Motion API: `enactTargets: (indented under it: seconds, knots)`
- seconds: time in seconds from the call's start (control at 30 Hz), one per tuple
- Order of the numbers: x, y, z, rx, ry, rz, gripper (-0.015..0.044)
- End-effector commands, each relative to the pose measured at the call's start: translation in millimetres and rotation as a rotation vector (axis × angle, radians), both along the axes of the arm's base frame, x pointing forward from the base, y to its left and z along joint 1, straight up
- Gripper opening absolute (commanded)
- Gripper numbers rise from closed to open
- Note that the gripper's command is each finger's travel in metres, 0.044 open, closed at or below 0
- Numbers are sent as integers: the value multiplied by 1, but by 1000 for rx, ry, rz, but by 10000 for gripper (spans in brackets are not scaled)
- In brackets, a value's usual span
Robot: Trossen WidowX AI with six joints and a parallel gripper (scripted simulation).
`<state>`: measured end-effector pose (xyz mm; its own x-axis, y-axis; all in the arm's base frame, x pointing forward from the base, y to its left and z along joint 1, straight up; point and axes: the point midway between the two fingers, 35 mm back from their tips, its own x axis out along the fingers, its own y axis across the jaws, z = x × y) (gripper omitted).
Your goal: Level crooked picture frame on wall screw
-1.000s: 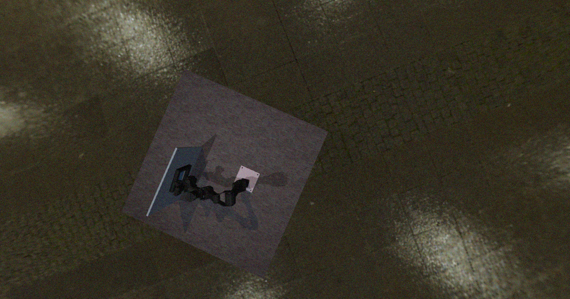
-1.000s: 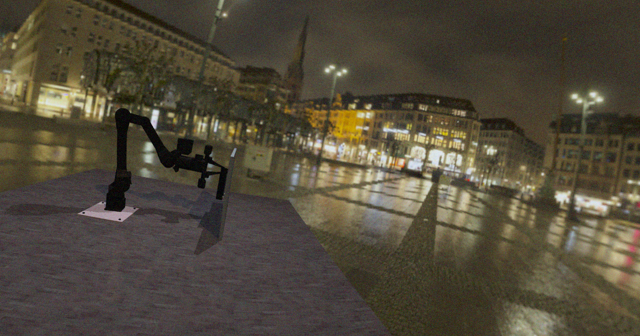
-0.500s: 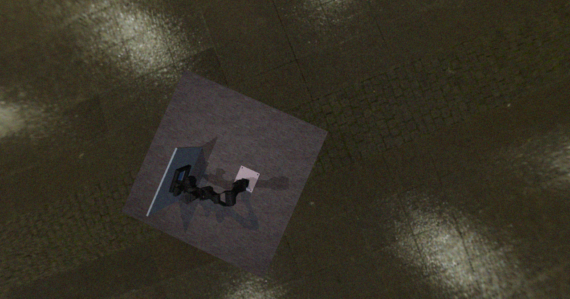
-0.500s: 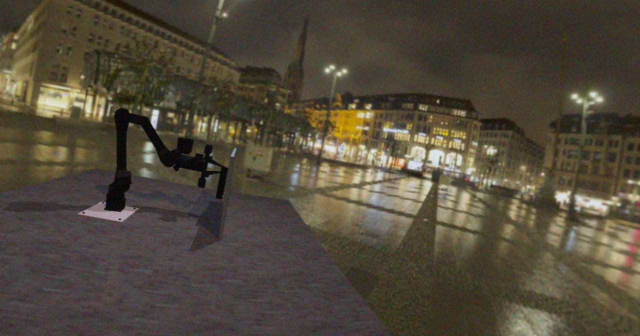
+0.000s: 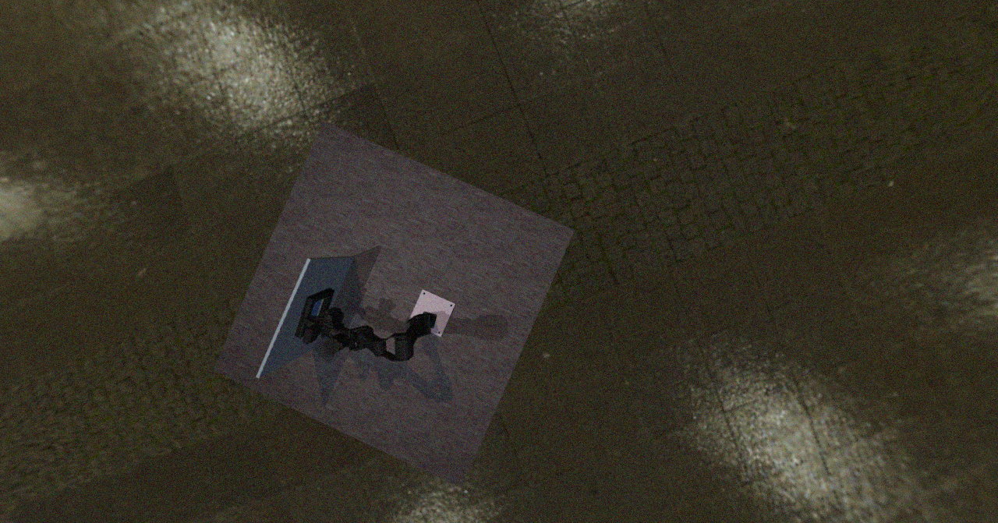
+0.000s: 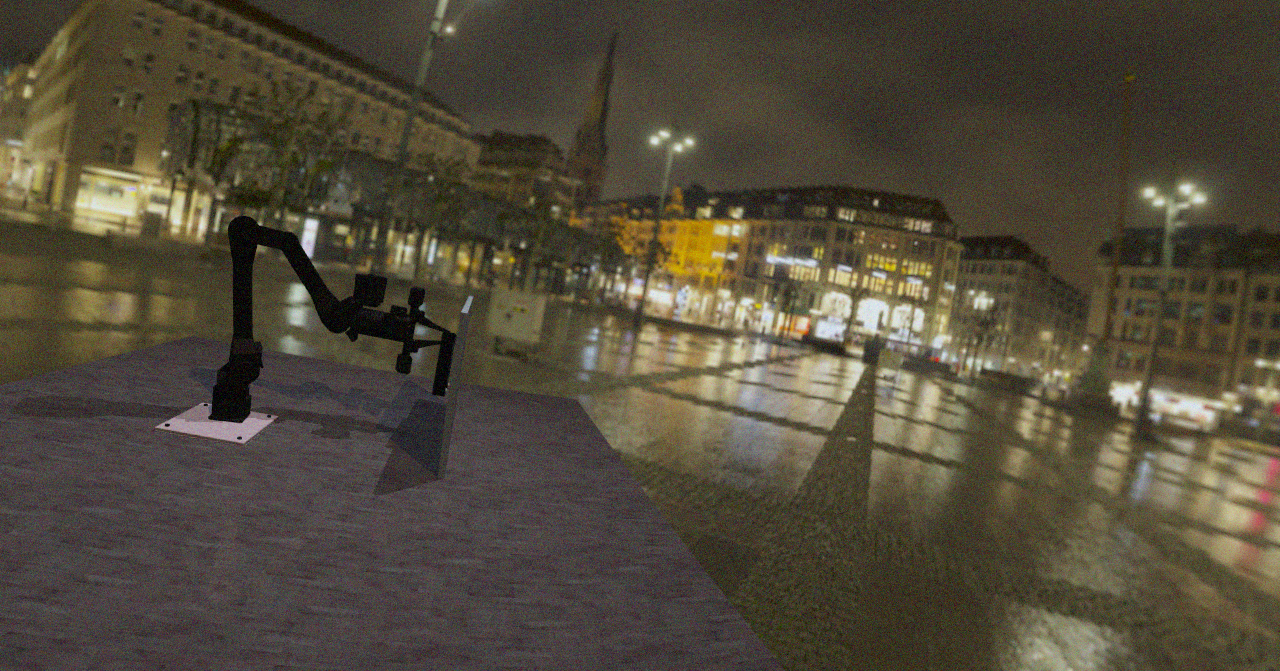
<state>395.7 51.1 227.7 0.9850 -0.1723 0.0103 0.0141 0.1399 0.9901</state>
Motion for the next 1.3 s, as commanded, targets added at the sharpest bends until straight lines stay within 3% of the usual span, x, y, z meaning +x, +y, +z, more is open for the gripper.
enactTargets:
  seconds: [0.0, 1.27]
  knots:
    - [0, 0, 4, 9, -16, -2, 0]
    - [0, -5, 4, 8, -16, -2, 0]
